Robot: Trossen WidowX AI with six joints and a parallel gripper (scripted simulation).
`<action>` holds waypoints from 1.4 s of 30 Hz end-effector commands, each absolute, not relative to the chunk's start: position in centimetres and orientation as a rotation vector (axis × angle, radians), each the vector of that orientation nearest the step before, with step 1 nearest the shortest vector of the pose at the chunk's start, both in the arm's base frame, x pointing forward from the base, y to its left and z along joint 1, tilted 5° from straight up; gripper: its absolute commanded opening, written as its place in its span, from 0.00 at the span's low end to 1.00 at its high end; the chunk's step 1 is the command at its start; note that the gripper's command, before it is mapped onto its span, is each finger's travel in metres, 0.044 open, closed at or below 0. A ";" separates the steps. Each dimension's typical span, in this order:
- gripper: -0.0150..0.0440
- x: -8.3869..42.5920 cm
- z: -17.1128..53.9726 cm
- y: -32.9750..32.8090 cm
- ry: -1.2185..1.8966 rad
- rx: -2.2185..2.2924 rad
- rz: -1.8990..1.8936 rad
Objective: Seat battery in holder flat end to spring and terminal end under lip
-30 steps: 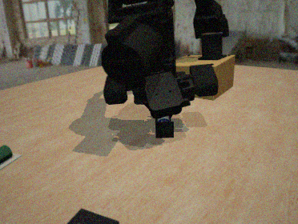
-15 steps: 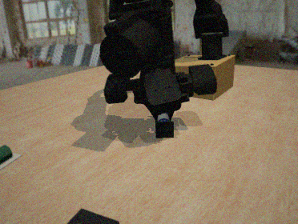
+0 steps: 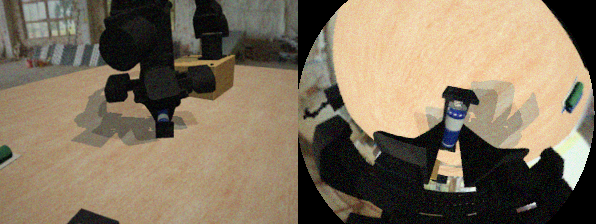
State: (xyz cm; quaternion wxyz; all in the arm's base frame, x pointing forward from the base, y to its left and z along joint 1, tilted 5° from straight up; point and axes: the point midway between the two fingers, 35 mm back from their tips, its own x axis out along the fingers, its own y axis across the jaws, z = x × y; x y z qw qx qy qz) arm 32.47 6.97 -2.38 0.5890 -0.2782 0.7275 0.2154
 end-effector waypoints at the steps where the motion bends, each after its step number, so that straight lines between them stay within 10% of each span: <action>1: 0.38 32.8 -2.4 7.3 1.652 -0.637 0.518; 42: 0.38 31.7 -2.6 6.3 1.572 -0.627 0.549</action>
